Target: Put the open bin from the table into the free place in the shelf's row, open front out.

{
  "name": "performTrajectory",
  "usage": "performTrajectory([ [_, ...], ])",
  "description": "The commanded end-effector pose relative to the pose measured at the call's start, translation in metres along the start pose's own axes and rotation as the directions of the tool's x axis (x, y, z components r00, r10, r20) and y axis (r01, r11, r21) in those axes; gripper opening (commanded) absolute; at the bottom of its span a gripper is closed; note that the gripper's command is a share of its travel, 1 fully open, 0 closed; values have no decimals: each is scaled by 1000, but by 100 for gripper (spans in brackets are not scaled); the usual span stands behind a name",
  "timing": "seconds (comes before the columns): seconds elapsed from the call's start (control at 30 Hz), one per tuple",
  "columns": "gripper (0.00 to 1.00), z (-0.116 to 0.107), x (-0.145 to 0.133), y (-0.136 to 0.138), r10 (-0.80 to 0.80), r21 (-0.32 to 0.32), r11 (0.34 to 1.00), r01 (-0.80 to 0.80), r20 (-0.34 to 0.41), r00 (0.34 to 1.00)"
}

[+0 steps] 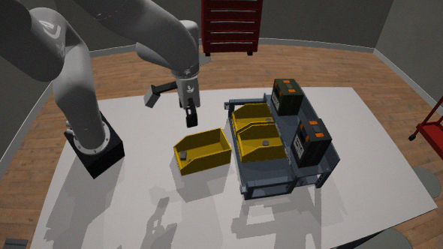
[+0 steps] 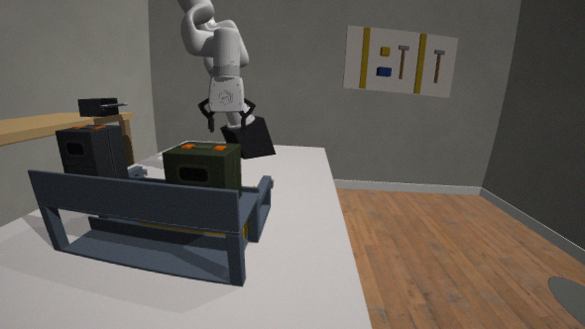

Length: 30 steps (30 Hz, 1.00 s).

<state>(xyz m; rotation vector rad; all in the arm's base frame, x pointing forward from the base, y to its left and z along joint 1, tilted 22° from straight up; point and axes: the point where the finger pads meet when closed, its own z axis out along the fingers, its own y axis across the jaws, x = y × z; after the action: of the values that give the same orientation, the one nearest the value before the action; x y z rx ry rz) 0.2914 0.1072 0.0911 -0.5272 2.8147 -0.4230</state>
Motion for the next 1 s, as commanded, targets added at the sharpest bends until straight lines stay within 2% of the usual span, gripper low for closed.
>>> performTrajectory([
  [0.0, 100, -2, -1, 0, 1, -1, 1000, -1, 3, 1000],
  [0.97, 100, -5, -1, 0, 1, -1, 1000, -1, 3, 1000],
])
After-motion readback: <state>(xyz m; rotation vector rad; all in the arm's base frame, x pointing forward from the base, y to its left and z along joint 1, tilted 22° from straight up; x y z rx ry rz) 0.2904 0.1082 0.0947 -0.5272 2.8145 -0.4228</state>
